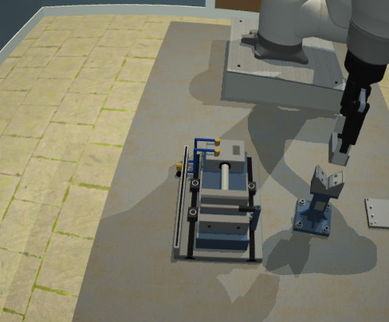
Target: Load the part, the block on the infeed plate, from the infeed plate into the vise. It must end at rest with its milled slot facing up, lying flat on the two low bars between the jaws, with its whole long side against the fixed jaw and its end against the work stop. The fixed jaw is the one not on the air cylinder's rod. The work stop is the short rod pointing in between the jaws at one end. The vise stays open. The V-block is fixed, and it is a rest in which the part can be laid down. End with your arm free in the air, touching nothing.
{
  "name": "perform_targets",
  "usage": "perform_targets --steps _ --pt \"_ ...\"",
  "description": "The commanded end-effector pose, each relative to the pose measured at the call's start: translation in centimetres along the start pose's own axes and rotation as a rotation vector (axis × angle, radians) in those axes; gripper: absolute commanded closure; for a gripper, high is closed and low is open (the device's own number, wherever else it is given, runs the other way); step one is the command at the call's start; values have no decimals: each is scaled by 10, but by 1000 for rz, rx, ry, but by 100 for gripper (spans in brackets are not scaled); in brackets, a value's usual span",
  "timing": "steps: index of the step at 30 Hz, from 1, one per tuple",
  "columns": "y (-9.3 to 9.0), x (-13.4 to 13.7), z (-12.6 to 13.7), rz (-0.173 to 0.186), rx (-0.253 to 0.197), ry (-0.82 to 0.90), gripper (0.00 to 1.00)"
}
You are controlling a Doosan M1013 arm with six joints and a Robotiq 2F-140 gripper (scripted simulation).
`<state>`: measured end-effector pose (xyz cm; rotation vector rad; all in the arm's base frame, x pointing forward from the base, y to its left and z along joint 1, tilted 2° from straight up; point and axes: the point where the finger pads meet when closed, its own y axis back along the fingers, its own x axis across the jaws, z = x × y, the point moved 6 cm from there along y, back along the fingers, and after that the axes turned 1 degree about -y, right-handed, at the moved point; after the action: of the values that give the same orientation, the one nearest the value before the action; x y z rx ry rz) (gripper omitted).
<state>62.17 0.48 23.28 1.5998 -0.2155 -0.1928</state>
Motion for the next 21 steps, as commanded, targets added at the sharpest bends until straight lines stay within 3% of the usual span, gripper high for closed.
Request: perform_targets --steps 1,21 --pt "3 1 2 2 1 1 100" --pt "3 3 5 2 1 30 100"
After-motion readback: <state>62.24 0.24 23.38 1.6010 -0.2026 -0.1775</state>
